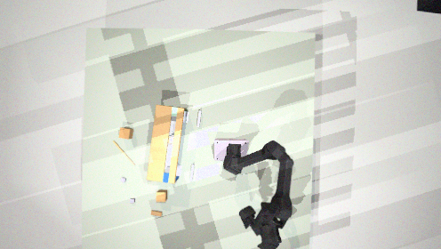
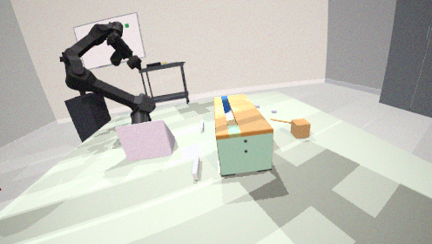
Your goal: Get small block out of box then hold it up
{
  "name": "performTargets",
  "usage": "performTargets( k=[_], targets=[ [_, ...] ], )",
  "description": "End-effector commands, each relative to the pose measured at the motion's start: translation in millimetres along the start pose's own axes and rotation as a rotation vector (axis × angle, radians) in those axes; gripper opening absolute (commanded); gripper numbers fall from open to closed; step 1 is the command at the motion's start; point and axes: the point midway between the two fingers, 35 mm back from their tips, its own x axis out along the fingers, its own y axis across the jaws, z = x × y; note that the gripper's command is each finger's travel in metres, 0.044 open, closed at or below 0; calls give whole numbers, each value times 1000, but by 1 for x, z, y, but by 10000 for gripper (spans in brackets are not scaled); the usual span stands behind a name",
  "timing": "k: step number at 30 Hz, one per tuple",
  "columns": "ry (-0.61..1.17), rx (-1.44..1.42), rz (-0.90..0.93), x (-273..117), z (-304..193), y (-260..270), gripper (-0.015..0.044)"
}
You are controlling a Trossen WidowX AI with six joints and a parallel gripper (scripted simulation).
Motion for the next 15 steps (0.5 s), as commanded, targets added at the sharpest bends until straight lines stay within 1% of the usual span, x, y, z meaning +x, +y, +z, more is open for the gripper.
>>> performTargets(
  k=[1, 4, 9, 12, 15],
  targets=[
    [1, 3, 9, 2, -1, 1, 400],
    [17, 55, 140, 35, -19, 15, 400],
    [56, 197, 403, 90, -64, 61, 400],
    [82, 309, 556, 111, -93, 102, 400],
    [105, 424, 689, 121, -118, 145, 400]
  ],
)
